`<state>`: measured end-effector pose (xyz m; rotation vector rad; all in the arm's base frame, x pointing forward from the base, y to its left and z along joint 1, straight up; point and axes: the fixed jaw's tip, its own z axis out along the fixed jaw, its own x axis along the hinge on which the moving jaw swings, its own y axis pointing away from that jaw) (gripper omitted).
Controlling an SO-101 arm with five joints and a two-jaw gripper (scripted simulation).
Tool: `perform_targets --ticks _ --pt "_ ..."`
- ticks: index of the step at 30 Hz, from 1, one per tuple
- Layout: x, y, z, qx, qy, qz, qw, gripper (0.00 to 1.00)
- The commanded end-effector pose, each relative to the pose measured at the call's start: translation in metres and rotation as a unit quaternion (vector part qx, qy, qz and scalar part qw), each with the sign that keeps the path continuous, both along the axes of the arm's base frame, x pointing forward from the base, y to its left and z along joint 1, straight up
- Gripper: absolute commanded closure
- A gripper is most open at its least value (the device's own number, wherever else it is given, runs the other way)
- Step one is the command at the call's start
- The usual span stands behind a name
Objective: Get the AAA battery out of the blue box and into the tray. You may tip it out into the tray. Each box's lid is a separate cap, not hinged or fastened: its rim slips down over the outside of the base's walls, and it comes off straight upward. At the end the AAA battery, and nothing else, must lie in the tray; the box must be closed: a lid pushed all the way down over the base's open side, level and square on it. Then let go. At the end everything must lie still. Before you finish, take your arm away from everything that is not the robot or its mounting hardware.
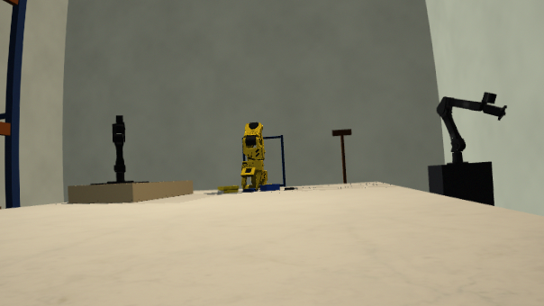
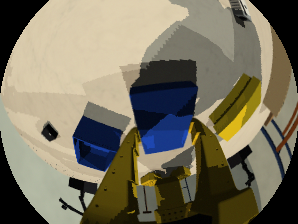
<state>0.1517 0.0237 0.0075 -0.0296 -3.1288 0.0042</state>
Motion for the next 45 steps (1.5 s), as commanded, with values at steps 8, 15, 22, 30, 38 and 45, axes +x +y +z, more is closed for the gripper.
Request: perform_targets --ticks 8,15,22,30,38,45 --pt "0.002 -0.001 0.001 0.001 -0.006 0.001 1.0 0.79" --pt "0.002 -0.001 0.001 0.001 -0.006 0.001 1.0 0.79" --pt "0.002 -0.001 0.001 0.001 -0.006 0.001 1.0 0.79" --pt "0.003 -0.001 0.006 0.001 -0.006 0.001 1.0 0.79" --pt "0.005 -0.001 0.017 0.001 -0.006 0.001 1.0 0.79" --pt "0.005 -0.001 0.033 0.001 -0.006 0.001 1.0 0.79"
